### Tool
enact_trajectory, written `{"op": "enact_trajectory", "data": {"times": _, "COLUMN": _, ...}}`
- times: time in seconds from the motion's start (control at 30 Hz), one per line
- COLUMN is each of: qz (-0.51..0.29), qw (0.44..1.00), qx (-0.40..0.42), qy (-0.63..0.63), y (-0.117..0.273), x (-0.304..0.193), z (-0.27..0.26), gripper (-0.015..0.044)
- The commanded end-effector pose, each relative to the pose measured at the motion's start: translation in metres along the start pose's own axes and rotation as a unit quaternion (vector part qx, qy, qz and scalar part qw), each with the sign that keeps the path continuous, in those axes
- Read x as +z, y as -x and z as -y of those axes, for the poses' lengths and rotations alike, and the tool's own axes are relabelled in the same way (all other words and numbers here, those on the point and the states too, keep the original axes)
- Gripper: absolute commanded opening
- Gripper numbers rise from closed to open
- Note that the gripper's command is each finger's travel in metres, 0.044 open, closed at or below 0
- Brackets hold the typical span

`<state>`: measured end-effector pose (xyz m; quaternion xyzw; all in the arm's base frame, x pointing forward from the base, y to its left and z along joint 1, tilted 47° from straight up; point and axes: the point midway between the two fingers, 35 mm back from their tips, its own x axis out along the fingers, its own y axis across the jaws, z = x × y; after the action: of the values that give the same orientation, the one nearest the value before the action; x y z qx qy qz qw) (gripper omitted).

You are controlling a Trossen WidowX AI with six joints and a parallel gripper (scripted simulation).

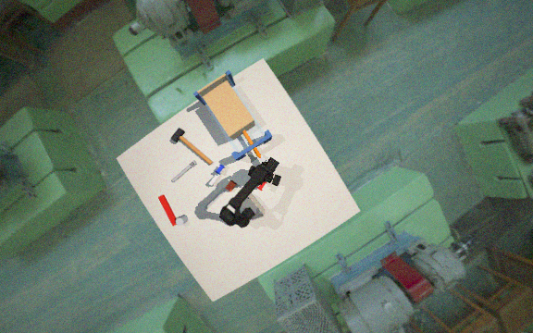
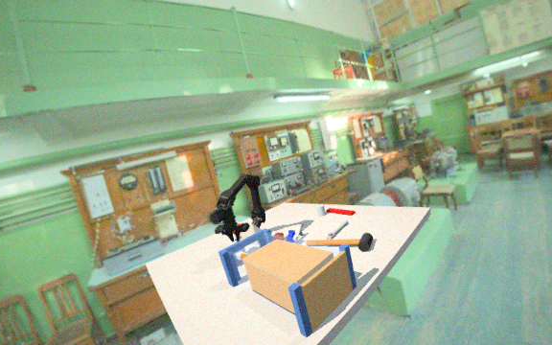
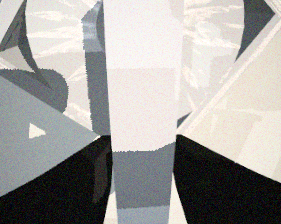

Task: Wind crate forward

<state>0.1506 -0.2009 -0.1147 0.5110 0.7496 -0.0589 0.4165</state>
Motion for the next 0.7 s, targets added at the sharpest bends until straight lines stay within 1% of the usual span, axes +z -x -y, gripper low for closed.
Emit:
{"op": "enact_trajectory", "data": {"times": 0.0, "qz": 0.002, "qw": 1.0, "qx": -0.001, "qy": 0.007, "y": -0.0022, "x": 0.0007, "z": 0.0003, "gripper": 0.0}}
{"op": "enact_trajectory", "data": {"times": 0.03, "qz": 0.002, "qw": 1.0, "qx": -0.001, "qy": 0.007, "y": -0.0031, "x": 0.0007, "z": 0.0002, "gripper": 0.0}}
{"op": "enact_trajectory", "data": {"times": 0.57, "qz": 0.0, "qw": 1.0, "qx": 0.0, "qy": 0.002, "y": -0.0009, "x": 0.0, "z": 0.0001, "gripper": 0.042}}
{"op": "enact_trajectory", "data": {"times": 0.6, "qz": 0.0, "qw": 1.0, "qx": 0.0, "qy": 0.002, "y": -0.0009, "x": 0.0, "z": 0.0001, "gripper": 0.044}}
{"op": "enact_trajectory", "data": {"times": 0.67, "qz": 0.0, "qw": 1.0, "qx": 0.0, "qy": 0.002, "y": -0.0009, "x": 0.0, "z": 0.0001, "gripper": 0.044}}
